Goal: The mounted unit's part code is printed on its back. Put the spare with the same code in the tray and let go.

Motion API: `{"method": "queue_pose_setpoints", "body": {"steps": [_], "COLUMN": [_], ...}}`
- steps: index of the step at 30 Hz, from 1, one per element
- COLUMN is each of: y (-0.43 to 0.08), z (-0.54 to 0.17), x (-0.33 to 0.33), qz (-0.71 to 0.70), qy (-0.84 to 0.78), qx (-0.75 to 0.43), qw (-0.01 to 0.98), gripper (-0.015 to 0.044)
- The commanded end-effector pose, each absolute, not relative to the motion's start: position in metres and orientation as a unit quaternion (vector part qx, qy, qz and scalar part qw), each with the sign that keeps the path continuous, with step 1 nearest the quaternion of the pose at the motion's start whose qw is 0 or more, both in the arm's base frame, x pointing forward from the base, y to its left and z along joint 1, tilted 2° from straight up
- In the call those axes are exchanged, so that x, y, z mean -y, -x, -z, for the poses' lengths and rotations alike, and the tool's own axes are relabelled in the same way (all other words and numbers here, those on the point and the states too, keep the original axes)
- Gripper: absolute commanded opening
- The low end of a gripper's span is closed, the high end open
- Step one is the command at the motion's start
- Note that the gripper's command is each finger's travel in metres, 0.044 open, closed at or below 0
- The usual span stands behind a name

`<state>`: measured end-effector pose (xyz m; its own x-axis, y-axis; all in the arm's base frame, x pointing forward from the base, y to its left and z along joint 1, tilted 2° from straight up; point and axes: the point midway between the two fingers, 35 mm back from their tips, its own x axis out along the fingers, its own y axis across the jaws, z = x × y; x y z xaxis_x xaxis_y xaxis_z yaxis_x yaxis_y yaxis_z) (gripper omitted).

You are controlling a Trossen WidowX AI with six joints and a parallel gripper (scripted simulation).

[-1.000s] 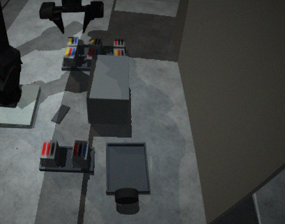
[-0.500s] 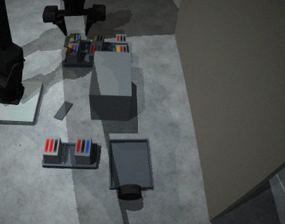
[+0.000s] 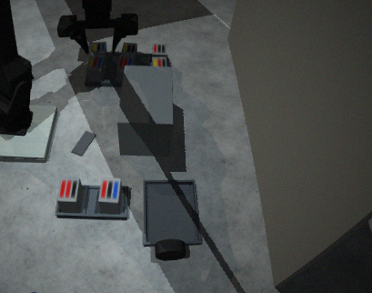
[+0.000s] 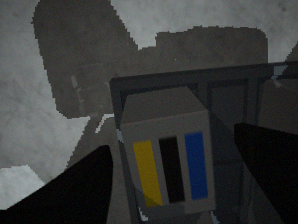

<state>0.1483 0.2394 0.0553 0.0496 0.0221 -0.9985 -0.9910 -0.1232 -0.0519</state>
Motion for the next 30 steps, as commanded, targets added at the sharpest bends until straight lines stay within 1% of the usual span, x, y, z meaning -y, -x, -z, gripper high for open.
{"method": "queue_pose_setpoints", "body": {"steps": [1, 16, 22, 29, 30], "y": [-0.1485, -0.1481, -0.1472, -0.1472, -0.1472], "z": [-0.0456, -0.0384, -0.0393, -0.0393, -0.0393], "x": [-0.2375, -0.2366, -0.2371, -0.2371, -0.2371], "qz": [-0.521, -0.521, -0.521, -0.521, -0.521], "qy": [0.542, 0.542, 0.538, 0.538, 0.538], "qx": [-0.451, -0.451, -0.453, -0.453, -0.453], "qw": [0.482, 0.482, 0.483, 0.483, 0.483], "gripper": [0.0300, 0.0300, 0.0142, 0.0096, 0.0070]}}
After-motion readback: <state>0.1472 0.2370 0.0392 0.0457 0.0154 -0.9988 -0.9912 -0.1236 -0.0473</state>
